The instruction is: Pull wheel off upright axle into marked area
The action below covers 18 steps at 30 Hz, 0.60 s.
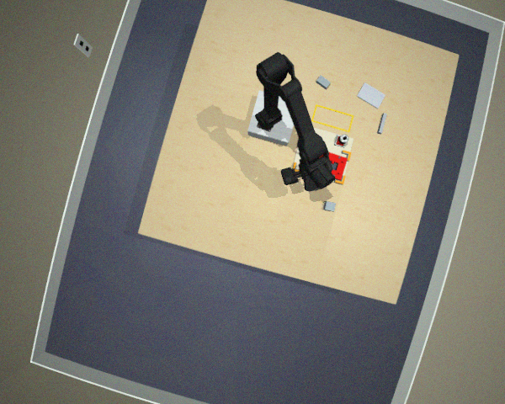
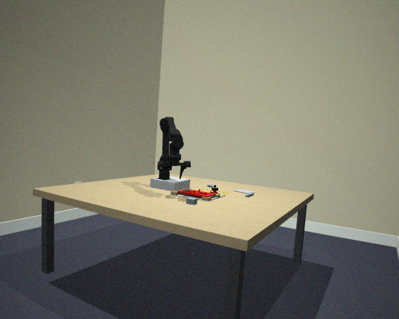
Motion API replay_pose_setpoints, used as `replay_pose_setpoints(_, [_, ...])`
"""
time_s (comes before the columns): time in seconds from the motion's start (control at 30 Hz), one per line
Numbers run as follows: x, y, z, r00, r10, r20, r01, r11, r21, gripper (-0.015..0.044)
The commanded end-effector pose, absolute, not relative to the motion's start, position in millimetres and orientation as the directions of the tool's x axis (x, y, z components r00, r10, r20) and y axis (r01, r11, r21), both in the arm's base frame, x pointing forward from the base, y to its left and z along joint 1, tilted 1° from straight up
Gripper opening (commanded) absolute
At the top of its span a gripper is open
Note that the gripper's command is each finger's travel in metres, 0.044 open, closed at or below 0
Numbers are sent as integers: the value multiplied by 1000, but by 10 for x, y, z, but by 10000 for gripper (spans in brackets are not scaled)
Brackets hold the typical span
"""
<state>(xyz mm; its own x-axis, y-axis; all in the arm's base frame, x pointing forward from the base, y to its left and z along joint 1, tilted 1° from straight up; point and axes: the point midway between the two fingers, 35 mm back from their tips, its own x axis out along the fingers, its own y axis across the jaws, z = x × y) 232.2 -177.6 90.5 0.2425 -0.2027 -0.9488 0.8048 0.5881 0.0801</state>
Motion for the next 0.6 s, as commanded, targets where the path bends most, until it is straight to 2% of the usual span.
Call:
replay_pose_setpoints(0.0, [2628, -1537, 970, 237, -162, -958, 701, 711, 53, 300])
replay_pose_setpoints(0.27, [3161, -827, 991, 222, -73, -972, 427, 904, 29, 300])
replay_pose_setpoints(0.57, [3491, 76, 1024, 118, -16, -993, 104, 995, -4, 300])
